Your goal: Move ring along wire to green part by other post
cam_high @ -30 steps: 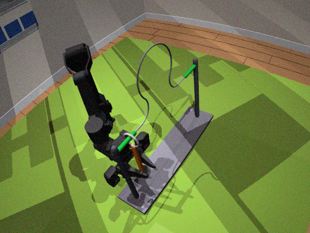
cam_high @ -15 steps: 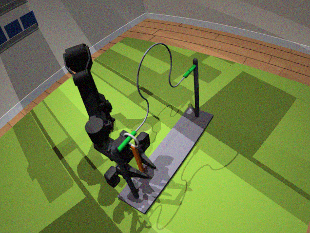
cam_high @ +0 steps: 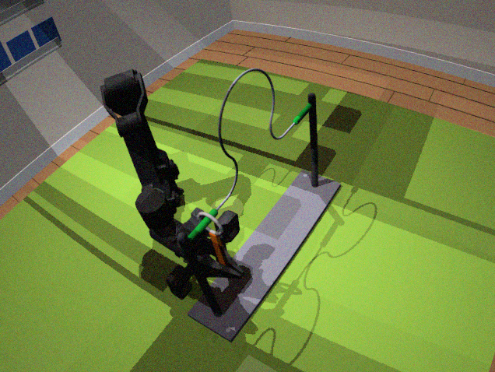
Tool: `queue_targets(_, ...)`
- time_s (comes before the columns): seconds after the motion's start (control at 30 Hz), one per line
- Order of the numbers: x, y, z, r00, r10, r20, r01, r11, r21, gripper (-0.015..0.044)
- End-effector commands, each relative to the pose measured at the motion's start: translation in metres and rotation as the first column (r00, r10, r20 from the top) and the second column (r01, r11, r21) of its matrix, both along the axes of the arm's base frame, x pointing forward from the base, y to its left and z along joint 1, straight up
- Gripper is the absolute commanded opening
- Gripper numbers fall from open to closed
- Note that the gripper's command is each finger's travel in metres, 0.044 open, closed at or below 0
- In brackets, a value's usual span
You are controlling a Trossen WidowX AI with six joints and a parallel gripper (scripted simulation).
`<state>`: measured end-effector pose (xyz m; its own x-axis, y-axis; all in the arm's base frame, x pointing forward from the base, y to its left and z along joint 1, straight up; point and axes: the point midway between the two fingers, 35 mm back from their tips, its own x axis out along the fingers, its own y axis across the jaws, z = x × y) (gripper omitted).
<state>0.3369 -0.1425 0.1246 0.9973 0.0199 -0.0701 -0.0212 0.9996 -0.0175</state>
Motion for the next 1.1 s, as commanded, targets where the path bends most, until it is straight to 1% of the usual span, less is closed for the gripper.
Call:
queue_targets(0.0,0.0,0.0,0.0,1.0,0.001,0.0,-0.001,1.0,-0.002,-0.0129)
queue_targets(0.03,0.0,0.0,0.0,1.0,0.001,0.0,-0.001,1.0,-0.002,-0.015)
queue_targets(0.33,0.0,0.0,0.001,1.0,0.0,0.0,0.0,1.0,-0.002,-0.015)
queue_targets(0.6,0.0,-0.002,0.013,1.0,-0.005,0.001,0.005,1.0,0.0,-0.015)
queue_targets(1.07,0.0,-0.002,0.013,1.0,-0.005,0.001,0.005,1.0,0.0,-0.015)
